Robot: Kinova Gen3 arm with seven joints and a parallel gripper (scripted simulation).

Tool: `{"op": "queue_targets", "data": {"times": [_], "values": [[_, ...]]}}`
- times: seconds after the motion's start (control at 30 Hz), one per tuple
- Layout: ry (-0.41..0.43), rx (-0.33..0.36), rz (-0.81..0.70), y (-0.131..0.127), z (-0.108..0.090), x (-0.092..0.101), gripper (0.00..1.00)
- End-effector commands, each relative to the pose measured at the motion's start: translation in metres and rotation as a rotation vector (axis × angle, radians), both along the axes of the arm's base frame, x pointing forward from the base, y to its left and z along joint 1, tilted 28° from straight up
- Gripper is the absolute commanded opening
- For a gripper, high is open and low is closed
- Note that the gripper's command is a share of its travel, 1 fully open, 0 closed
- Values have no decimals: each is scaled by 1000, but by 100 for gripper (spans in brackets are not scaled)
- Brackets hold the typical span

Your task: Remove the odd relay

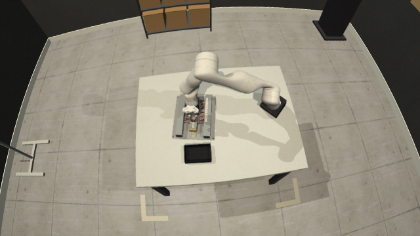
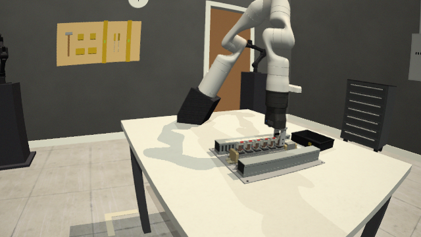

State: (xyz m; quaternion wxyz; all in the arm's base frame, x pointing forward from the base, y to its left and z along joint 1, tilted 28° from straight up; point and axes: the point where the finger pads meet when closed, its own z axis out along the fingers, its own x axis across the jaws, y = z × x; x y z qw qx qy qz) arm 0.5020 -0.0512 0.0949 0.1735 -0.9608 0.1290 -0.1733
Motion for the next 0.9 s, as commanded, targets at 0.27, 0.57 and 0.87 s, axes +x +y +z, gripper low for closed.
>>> {"op": "queue_targets", "data": {"times": [0.27, 0.57, 0.87], "values": [[-22, -5, -10, 0, 1, 0, 0], [-33, -7, -14, 0, 1, -1, 0], [-46, -10, -19, 0, 1, -1, 0]]}}
